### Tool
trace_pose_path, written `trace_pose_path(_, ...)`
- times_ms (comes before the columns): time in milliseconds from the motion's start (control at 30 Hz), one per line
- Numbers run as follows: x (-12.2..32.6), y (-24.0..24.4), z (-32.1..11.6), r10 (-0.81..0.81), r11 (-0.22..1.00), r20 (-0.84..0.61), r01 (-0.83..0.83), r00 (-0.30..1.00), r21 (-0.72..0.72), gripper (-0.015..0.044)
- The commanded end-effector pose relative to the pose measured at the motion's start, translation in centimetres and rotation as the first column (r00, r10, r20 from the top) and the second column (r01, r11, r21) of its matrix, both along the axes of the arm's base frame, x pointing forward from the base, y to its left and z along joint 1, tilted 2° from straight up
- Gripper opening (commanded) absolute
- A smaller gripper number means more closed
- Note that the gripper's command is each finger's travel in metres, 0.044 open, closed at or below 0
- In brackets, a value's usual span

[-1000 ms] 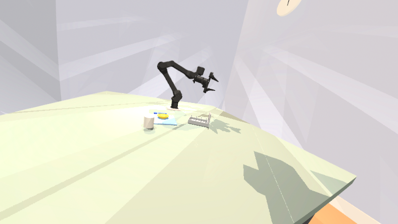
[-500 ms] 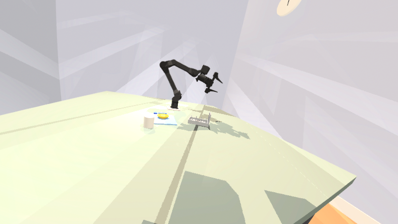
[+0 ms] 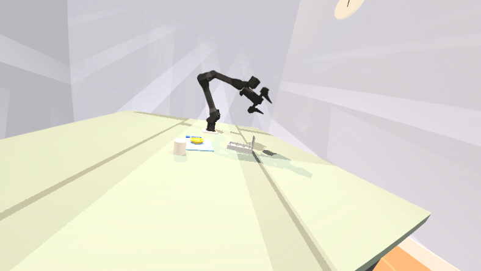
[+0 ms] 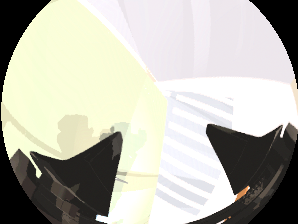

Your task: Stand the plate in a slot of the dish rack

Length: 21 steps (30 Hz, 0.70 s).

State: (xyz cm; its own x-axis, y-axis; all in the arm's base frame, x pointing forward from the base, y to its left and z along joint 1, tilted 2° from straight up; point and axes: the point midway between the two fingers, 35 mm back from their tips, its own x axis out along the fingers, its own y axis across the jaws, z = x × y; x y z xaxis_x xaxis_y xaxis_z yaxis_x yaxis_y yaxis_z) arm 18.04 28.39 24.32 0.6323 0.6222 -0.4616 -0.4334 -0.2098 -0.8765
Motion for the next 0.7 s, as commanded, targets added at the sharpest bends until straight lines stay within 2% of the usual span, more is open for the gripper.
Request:
trace_pose_path(0, 2.0, -1.1, -0.3, -0.081, 0.997, -0.061, 0.080, 0.995, -0.012, 0.0400)
trace_pose_path(333, 6.5, -4.9, -1.3, -0.301, 0.953, -0.209, 0.295, 0.930, -0.061, 0.0400)
trace_pose_path(667, 10.2, -9.6, -2.1, -0.517, 0.852, -0.342, 0.512, 0.784, -0.113, 0.0400)
